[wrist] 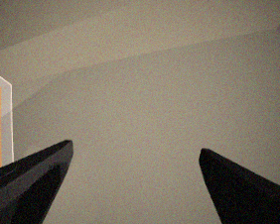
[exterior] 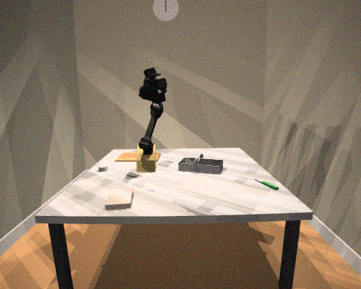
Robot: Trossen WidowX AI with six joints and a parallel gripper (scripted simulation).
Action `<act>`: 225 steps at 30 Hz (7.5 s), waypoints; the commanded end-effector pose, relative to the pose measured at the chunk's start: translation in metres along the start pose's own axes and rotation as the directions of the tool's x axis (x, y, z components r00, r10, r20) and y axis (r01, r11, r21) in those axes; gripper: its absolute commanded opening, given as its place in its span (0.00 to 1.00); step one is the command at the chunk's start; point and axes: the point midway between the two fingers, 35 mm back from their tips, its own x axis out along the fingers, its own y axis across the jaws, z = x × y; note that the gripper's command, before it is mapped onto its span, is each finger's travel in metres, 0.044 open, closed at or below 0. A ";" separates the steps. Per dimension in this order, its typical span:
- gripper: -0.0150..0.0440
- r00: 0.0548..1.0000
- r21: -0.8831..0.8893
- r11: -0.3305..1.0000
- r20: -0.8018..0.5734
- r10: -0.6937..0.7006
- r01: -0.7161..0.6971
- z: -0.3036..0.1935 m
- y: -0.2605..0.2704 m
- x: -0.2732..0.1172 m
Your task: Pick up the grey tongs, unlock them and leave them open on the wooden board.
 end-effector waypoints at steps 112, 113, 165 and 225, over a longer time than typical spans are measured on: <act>1.00 -0.171 -0.470 -0.274 -0.249 0.953 -0.839 0.276 0.575 -0.247; 1.00 -0.171 -0.470 -0.273 -0.249 0.953 -0.839 0.275 0.576 -0.248; 0.00 -0.177 -0.465 -0.272 -0.239 0.955 -0.842 0.291 0.545 -0.238; 0.00 -0.199 -0.959 -0.257 -0.231 0.952 -0.117 0.372 0.420 -0.544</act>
